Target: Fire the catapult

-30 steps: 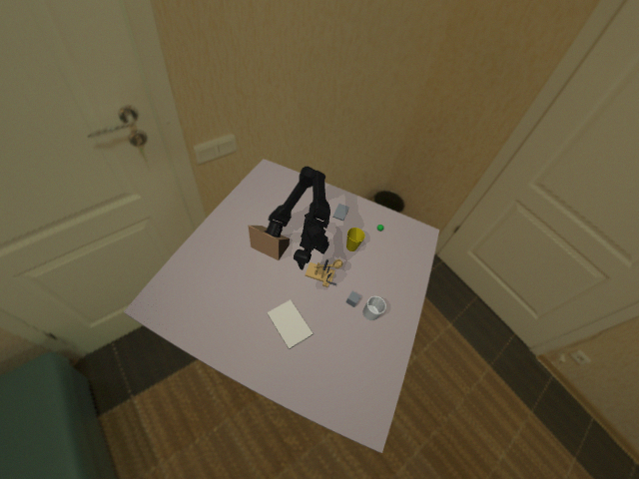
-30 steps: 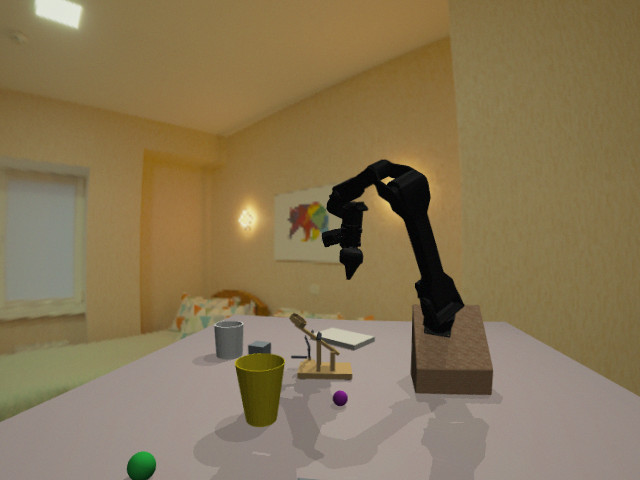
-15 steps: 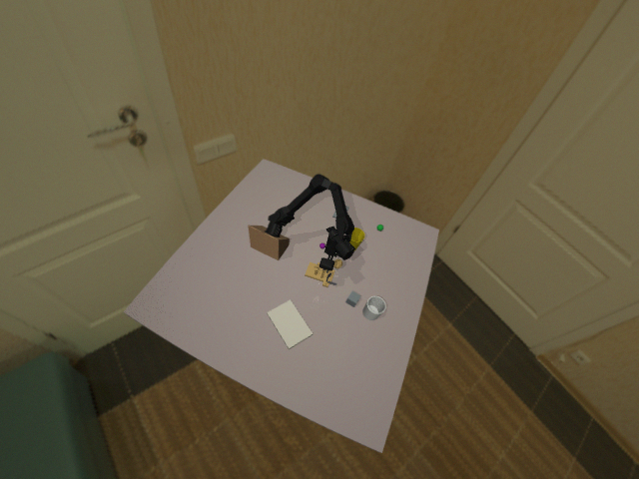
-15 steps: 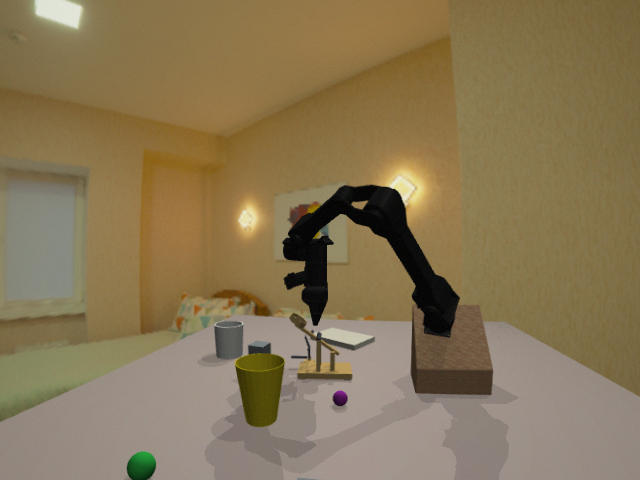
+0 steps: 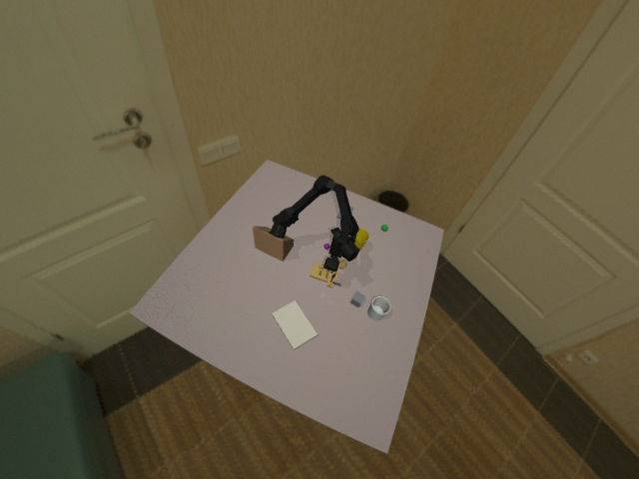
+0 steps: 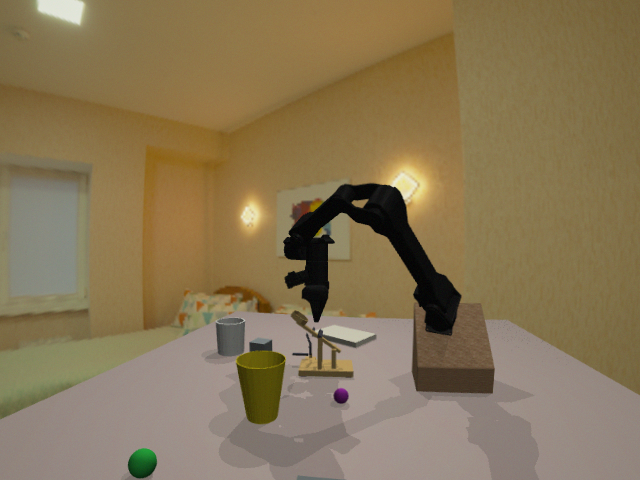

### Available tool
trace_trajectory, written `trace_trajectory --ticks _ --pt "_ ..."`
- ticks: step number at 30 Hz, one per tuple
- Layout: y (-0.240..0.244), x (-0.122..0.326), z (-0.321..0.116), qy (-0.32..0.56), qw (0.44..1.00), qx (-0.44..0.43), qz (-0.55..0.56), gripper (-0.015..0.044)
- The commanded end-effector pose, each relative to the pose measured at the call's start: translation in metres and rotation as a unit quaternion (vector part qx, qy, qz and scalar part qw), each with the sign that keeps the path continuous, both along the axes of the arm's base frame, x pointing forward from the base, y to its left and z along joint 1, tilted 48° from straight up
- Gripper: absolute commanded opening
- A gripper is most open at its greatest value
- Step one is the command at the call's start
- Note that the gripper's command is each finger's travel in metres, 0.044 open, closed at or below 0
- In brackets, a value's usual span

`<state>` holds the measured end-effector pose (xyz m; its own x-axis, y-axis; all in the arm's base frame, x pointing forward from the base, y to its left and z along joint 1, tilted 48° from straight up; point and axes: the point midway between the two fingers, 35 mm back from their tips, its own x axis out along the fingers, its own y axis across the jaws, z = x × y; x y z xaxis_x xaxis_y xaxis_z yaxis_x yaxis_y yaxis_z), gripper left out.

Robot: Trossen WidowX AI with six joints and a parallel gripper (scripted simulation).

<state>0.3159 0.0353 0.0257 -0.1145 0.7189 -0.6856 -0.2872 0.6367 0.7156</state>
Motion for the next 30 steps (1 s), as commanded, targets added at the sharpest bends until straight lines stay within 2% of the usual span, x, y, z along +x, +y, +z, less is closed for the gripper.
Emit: trace_trajectory --ticks 1,5,30 --pt "0.001 0.0 0.0 0.003 1.0 0.003 -0.002 0.0099" --pt "0.001 0.0 0.0 0.003 1.0 0.003 -0.002 0.0" --pt "0.018 0.011 -0.013 0.002 1.0 0.001 -0.003 0.0"
